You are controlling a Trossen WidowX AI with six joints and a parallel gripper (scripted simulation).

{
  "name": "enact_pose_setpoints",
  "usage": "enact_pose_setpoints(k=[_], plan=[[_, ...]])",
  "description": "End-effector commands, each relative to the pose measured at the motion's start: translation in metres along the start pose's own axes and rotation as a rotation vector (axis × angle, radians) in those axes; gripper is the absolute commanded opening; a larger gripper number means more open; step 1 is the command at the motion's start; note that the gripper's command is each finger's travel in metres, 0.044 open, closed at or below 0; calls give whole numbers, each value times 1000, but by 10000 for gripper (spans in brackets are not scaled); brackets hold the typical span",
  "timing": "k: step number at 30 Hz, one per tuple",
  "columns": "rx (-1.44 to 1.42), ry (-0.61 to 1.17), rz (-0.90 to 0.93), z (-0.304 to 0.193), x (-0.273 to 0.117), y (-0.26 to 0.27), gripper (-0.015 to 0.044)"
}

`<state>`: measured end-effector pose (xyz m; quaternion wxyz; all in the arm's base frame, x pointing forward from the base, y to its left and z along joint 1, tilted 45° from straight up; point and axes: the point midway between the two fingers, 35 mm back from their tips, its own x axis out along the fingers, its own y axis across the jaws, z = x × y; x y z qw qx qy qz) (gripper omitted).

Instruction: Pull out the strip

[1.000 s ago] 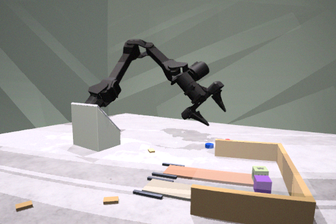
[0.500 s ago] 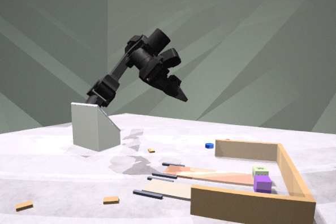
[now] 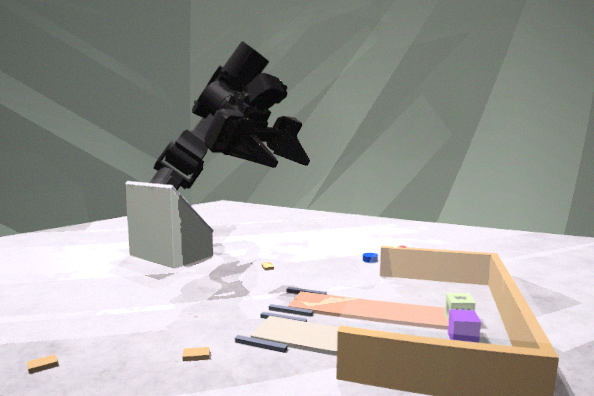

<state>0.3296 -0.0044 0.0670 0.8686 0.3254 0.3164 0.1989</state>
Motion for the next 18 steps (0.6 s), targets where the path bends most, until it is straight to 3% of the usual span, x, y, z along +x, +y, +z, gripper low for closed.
enact_pose_setpoints(k=[1,14,18], plan=[[8,23,0,0,4,-2,348],[-124,515,4,-6,85,-23,6],[-171,679,41,-18,105,-23,0]])
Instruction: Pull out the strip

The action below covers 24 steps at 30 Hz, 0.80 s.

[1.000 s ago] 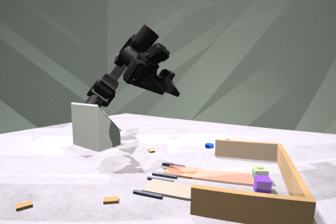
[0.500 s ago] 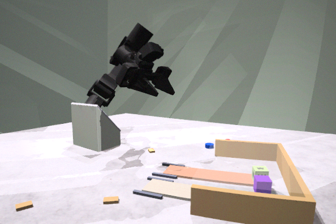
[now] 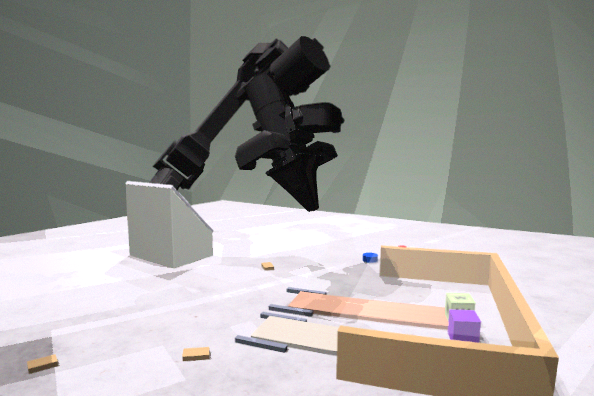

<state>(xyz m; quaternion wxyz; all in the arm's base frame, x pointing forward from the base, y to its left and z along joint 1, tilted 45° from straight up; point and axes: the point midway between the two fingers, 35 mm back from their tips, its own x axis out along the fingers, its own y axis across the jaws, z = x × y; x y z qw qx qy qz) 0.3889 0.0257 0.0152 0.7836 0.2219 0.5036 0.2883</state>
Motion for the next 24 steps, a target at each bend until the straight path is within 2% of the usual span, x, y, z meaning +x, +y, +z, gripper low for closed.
enact_pose_setpoints(k=[1,7,24], plan=[[-86,235,44,-3,33,1,0],[-163,451,120,-12,58,8,0],[-165,457,122,-22,66,13,0]])
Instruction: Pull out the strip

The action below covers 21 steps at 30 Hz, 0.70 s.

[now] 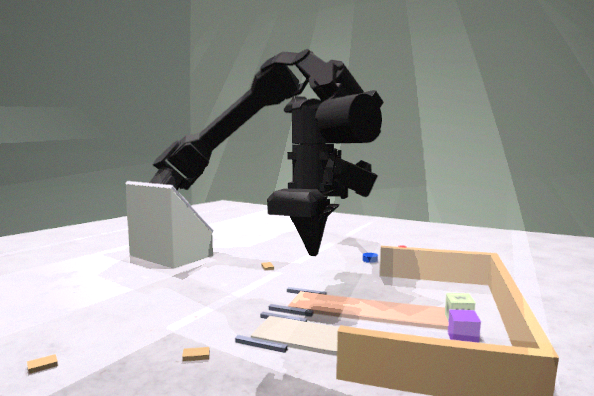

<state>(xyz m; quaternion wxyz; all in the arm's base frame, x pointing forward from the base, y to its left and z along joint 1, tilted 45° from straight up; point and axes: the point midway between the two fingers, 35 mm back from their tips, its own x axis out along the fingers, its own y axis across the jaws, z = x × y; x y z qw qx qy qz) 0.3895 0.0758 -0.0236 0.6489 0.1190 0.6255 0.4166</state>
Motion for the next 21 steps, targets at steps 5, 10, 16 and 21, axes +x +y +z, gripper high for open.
enact_pose_setpoints(k=[5,10,16,21], plan=[[-2,10,0,-1,15,0,0],[-2,10,0,0,24,0,0],[-2,9,0,0,34,-1,0],[-2,9,1,0,42,-1,0]])
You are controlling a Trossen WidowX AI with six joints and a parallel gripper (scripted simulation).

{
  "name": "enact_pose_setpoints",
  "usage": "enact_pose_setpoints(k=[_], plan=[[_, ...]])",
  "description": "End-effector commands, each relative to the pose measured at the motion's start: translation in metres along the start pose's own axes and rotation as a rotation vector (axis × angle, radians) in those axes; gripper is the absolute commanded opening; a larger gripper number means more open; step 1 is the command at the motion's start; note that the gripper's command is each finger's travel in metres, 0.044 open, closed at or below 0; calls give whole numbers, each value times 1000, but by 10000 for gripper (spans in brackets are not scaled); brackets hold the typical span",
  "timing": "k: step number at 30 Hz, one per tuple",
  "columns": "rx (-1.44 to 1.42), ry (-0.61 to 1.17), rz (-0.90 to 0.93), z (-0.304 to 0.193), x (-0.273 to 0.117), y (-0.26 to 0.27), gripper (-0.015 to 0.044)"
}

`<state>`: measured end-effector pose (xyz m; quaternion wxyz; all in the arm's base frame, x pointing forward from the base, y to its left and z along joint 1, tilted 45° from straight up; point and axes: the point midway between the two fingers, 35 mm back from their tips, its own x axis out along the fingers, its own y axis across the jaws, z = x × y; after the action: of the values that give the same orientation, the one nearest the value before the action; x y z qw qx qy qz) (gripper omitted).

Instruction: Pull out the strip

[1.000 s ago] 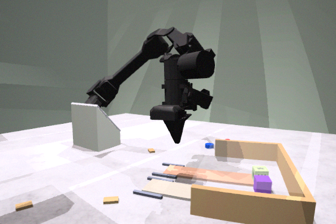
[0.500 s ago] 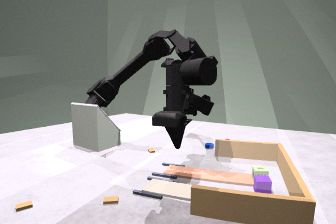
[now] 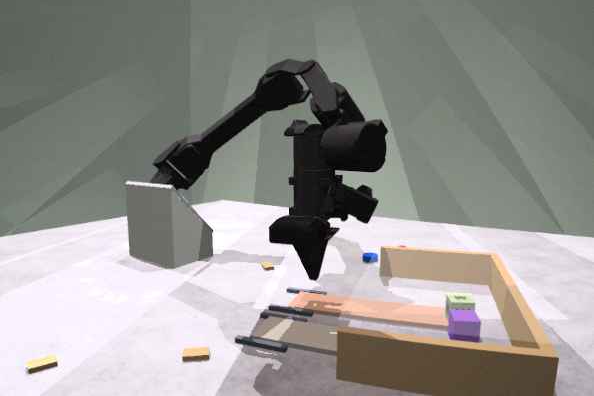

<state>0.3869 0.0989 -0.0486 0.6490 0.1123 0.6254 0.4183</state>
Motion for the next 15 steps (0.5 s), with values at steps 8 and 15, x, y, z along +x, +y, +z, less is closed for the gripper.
enact_pose_setpoints(k=[8,15], plan=[[9,3,8,-2,21,1,0],[9,3,10,-2,32,0,0]])
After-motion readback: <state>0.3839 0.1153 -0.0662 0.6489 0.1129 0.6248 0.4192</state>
